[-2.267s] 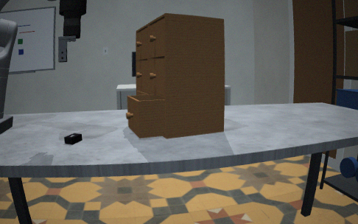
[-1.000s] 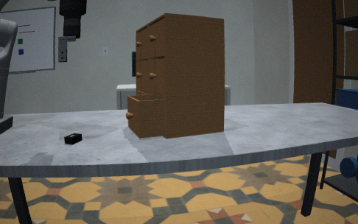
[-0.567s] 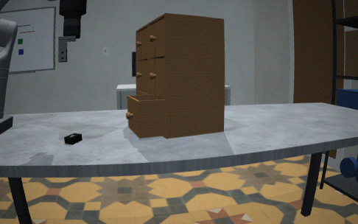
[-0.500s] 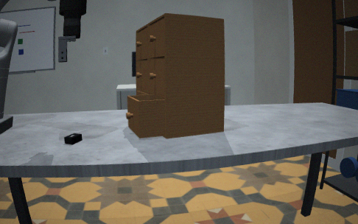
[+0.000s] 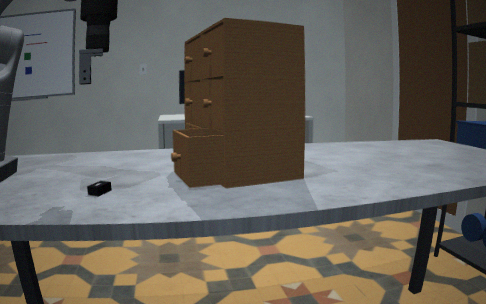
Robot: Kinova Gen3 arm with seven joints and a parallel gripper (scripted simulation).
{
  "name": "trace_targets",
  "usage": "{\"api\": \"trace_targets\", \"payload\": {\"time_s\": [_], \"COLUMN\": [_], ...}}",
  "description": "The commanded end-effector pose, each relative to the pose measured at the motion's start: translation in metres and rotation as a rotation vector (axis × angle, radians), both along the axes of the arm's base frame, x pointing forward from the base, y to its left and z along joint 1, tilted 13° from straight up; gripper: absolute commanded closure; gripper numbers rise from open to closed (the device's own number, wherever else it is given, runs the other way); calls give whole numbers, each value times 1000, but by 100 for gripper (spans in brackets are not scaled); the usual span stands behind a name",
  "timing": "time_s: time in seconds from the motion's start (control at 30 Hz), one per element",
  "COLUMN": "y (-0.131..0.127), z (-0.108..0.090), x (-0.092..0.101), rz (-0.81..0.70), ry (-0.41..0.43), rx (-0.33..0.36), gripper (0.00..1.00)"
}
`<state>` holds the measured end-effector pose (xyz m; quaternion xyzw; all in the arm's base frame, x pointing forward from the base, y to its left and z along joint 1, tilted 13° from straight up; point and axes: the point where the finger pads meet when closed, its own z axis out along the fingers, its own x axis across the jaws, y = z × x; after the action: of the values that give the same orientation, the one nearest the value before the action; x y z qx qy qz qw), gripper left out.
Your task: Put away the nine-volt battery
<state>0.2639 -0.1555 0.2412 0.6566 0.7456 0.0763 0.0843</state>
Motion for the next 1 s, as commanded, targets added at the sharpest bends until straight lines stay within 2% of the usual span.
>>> {"api": "trace_targets", "payload": {"time_s": [0.0, 0.6, 0.63, 0.97], "y": [0, 0, 0, 0], "z": [0, 0, 0, 0], "x": [0, 0, 0, 0], "rz": [0, 0, 0, 0], "ry": [-1, -1, -1, -1], "rx": [-1, -1, -1, -1], "gripper": [33, 33, 0, 0]}}
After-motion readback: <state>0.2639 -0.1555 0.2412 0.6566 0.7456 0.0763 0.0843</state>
